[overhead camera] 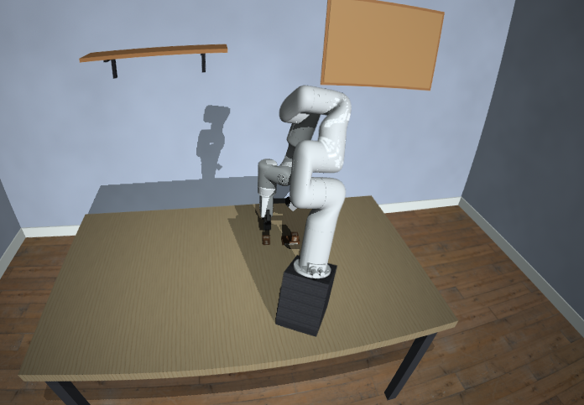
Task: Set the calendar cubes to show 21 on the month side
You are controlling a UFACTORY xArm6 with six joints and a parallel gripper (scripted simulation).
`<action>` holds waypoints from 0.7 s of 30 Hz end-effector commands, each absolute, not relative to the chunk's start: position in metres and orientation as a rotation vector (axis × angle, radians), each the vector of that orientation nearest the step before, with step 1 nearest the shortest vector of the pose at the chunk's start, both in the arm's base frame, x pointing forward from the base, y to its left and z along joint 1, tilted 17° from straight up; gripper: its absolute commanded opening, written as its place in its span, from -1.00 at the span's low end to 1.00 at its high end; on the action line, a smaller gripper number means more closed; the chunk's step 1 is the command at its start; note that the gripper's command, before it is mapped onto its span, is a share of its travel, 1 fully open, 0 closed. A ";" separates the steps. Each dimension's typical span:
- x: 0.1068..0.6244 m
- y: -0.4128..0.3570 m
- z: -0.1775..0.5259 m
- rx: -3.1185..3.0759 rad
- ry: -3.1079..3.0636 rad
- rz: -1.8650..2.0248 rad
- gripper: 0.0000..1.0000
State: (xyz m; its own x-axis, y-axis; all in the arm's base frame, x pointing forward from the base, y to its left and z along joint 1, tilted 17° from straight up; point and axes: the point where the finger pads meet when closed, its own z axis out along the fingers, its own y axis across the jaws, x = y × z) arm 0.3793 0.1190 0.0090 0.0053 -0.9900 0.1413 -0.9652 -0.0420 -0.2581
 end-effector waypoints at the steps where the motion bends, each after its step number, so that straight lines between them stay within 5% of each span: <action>1: 0.380 0.120 0.010 -2.162 2.110 -0.436 1.00; 21: 0.380 0.119 0.010 -2.167 2.105 -0.436 1.00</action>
